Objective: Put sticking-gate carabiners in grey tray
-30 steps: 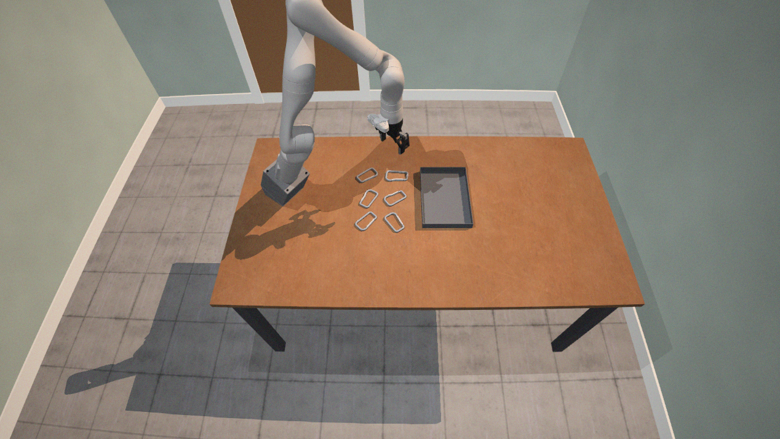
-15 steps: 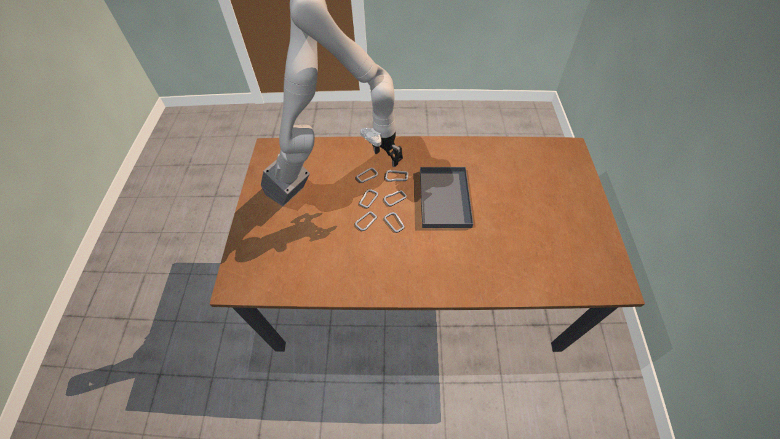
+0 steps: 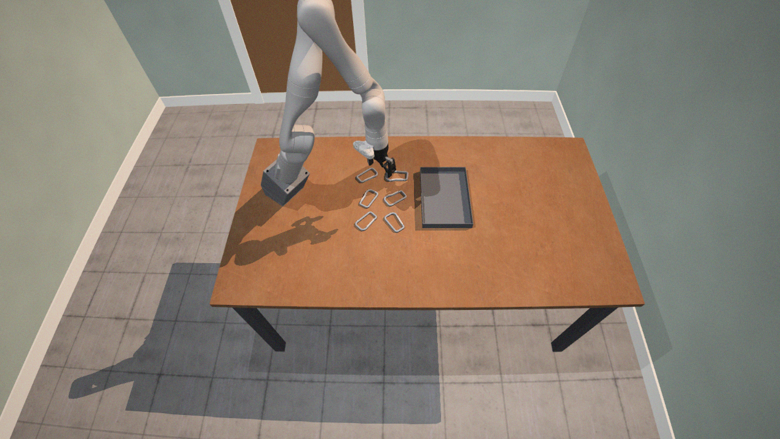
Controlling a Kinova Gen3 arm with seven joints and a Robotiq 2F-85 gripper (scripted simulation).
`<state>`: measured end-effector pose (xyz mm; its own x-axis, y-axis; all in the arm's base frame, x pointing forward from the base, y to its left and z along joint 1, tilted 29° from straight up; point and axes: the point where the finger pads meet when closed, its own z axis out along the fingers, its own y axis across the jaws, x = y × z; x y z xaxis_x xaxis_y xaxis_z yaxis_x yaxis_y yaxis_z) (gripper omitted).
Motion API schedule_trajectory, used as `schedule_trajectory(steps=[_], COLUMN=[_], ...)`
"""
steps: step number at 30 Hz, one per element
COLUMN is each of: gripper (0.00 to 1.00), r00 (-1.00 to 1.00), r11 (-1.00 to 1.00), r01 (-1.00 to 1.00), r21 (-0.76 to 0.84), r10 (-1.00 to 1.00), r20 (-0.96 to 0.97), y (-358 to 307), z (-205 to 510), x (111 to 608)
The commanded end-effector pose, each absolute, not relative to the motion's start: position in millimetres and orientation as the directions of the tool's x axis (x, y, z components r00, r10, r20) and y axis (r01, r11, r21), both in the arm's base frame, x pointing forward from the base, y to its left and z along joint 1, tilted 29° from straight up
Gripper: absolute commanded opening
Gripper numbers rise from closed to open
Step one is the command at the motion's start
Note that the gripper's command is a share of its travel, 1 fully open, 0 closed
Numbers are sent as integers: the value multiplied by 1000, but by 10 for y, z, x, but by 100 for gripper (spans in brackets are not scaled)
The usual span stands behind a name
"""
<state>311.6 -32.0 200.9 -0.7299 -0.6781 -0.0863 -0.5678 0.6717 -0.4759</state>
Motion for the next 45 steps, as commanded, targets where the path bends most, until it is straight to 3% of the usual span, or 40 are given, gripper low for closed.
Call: schedule_trajectory(steps=[1,6,7,23,24,45], gripper=[100,100,100,100,100,100], r00=[-744,-744,-740,-740,-742,-756], r11=[688,688,681,681,680,692], r01=[-558,-558,-560,-560,-559,-546], r21=[-464,-464,-471,-471,-474,-473], r10=[-662,-662,-667,-667,-666,-650], r20=[-88,-88,-84,-84,-81,-78], y=[-415,-415,-781,-781,-1110,-1369], z=[1880,1880,1562,1562,1305,1102], x=[3124,3124,2993,2993,2879,2826])
